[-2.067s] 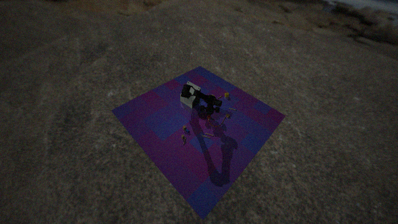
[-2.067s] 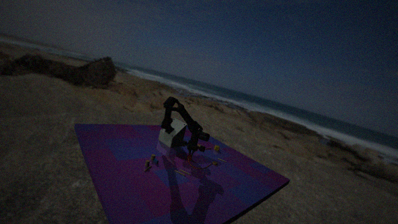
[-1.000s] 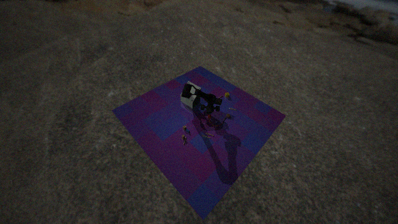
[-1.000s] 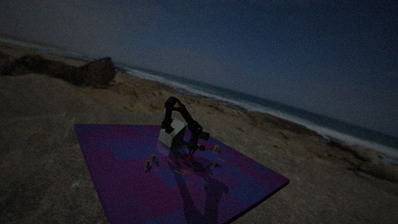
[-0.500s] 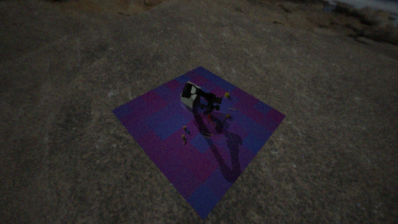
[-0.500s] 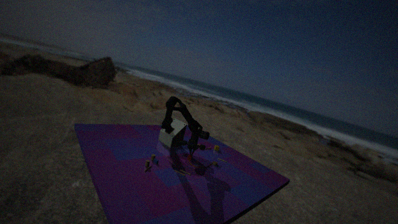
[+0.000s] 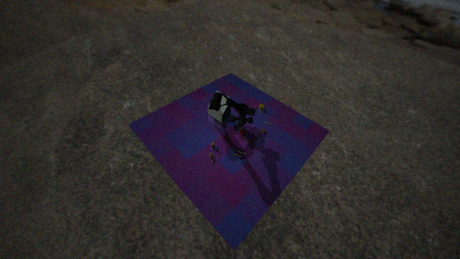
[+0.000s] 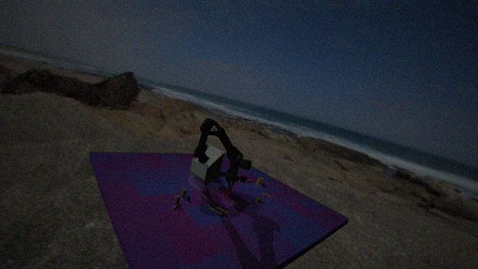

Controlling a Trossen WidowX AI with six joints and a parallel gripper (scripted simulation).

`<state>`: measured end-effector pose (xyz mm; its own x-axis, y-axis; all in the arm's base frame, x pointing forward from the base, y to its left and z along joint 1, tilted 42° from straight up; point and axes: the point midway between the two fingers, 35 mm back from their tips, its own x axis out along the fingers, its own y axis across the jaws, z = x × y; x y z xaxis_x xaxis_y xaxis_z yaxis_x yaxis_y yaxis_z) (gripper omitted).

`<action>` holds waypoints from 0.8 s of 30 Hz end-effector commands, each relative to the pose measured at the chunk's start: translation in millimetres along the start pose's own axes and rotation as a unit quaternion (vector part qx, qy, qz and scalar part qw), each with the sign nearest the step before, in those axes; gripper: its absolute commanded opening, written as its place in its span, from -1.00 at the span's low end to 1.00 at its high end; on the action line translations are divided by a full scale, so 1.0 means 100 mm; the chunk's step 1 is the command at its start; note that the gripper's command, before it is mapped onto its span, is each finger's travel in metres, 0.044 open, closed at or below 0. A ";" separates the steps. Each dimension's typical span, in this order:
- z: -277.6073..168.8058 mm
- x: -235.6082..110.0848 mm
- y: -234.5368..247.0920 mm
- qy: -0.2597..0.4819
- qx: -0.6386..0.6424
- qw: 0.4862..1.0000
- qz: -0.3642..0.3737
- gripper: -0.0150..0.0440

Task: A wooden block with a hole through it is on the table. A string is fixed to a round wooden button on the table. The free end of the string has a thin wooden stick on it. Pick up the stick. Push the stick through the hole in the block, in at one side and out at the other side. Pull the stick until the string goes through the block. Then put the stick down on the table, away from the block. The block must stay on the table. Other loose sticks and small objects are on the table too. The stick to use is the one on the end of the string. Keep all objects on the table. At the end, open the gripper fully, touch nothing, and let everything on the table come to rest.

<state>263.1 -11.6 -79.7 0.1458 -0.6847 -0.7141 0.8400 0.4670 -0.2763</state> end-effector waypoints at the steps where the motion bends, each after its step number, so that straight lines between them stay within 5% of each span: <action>1: -0.06 0.01 -0.02 0.002 -0.002 1.000 -0.001 -0.49; 24: -0.27 -0.01 -0.03 0.004 -0.002 1.000 0.011 -0.49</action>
<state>251.1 1.9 -92.0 0.1659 -0.6704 -0.7233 0.8361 0.4845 -0.2574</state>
